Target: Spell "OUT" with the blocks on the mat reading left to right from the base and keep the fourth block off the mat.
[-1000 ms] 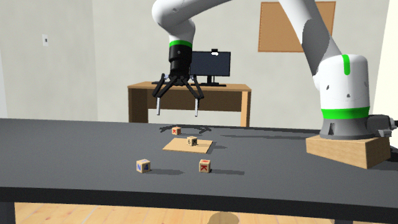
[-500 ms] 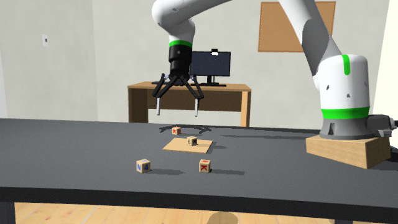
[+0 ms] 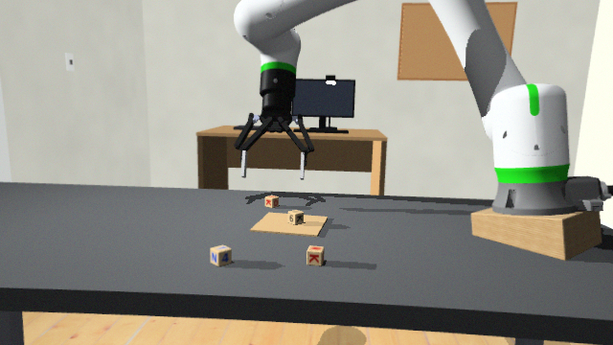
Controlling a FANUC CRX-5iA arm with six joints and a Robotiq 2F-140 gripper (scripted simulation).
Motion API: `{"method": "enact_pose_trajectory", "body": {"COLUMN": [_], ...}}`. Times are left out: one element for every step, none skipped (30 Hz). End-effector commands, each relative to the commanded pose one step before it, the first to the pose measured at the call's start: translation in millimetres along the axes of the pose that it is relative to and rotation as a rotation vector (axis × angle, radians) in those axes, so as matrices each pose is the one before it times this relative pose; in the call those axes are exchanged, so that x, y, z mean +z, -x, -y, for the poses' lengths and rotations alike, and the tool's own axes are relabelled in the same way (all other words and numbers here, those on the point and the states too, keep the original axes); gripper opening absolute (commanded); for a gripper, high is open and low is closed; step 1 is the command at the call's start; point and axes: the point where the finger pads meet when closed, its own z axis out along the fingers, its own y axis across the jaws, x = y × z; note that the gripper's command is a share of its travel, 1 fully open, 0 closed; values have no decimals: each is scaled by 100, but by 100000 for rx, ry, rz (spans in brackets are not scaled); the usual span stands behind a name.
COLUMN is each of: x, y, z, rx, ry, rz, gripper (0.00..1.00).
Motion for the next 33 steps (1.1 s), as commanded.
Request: {"method": "enact_pose_trajectory", "body": {"x": [-21, 0, 0, 0, 0, 0, 0, 0, 0, -7, -47, -116, 0, 0, -204, -306, -414, -266, -149, -110, 0, -483, -140, 0, -488, -213, 0, -462, -232, 0, 0, -726, -79], "y": [0, 0, 0, 0, 0, 0, 0, 0, 0, -4, -27, -63, 0, 0, -104, -141, -167, -93, -47, -34, 0, -142, -36, 0, -123, -49, 0, -103, -48, 0, 0, -153, -15], "z": [-17, 0, 0, 0, 0, 0, 0, 0, 0, 3, 20, 46, 0, 0, 75, 99, 112, 62, 31, 21, 0, 77, 19, 0, 50, 16, 0, 22, 5, 0, 0, -5, -3], "rx": [-13, 0, 0, 0, 0, 0, 0, 0, 0, 94, 596, 1432, 0, 0, 2441, 3484, 4445, 2702, 1466, 1069, 0, 4527, 1266, 0, 4272, 1802, 0, 3789, 1846, 0, 0, 5590, 590], "ry": [38, 0, 0, 0, 0, 0, 0, 0, 0, -18, -109, -244, 0, 0, -358, -383, -267, -39, 18, 30, 0, 291, 128, 0, 582, 314, 0, 789, 447, 0, 0, 1598, 189], "rz": [21, 0, 0, 0, 0, 0, 0, 0, 0, 55, 347, 839, 0, 0, 1446, 2089, 2695, 1644, 892, 649, 0, 2737, 759, 0, 2530, 1049, 0, 2163, 1029, 0, 0, 3001, 305], "gripper": [100, 100, 100, 100, 100, 100, 100, 100, 100, 100, 100, 100, 100, 100, 100, 100, 100, 100, 100, 100, 100, 100, 100, 100, 100, 100, 100, 100, 100, 100, 100, 100, 100]}}
